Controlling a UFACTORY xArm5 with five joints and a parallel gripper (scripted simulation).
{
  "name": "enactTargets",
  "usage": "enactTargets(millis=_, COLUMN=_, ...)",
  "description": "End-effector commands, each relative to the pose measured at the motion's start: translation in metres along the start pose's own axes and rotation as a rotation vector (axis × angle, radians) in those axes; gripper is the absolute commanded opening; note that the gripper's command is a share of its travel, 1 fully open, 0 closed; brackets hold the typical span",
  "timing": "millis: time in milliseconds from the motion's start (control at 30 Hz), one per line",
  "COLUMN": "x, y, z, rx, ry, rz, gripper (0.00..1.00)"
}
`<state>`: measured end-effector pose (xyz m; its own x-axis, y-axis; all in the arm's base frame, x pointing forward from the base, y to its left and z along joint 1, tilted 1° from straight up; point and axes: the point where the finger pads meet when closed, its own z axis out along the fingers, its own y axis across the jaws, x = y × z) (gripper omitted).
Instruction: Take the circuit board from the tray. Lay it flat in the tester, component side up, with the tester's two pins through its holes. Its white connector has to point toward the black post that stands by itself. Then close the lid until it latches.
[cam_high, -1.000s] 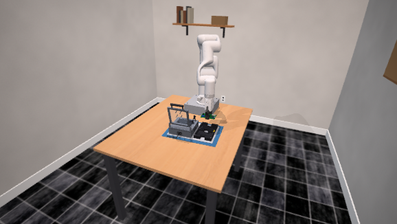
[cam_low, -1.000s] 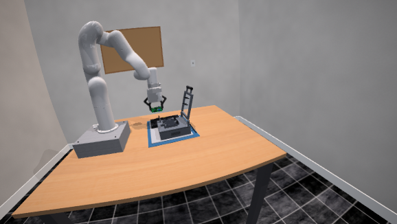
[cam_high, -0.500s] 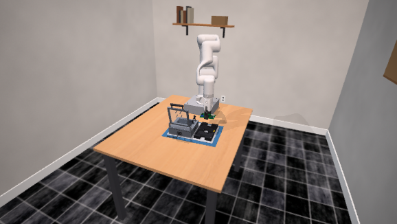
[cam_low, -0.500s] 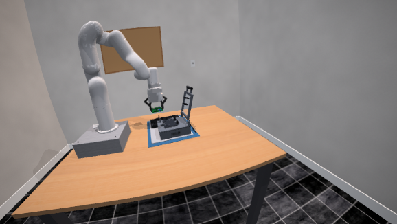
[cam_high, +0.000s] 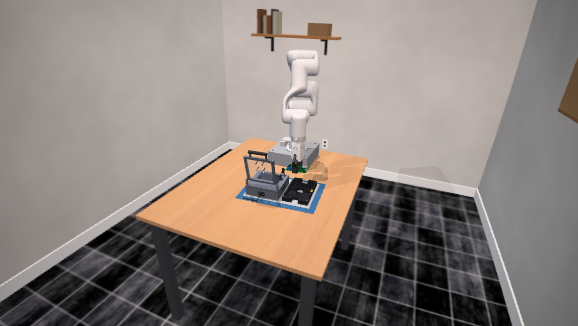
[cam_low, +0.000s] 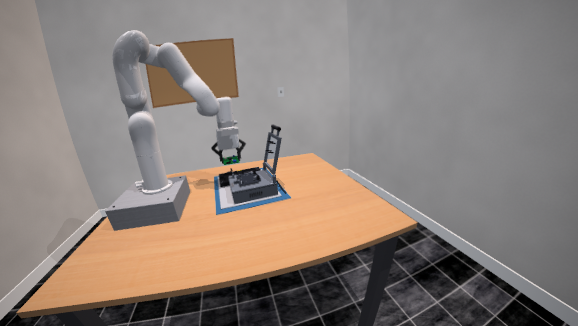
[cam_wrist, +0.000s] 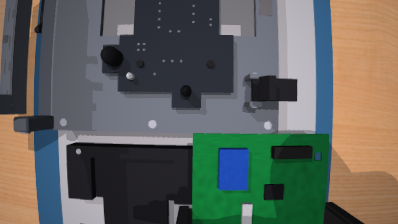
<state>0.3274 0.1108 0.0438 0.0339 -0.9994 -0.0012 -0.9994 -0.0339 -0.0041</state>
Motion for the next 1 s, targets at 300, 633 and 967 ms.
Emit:
enactTargets(millis=300, x=0.038, y=-0.015, z=-0.004, rx=0.005, ry=0.000, rz=0.000, gripper=0.79)
enactTargets(millis=633, x=0.066, y=-0.024, z=-0.007, rx=0.006, ry=0.000, rz=0.000, gripper=0.79)
enactTargets(millis=967, x=0.098, y=-0.035, z=-0.010, rx=0.007, ry=0.001, rz=0.000, gripper=0.79)
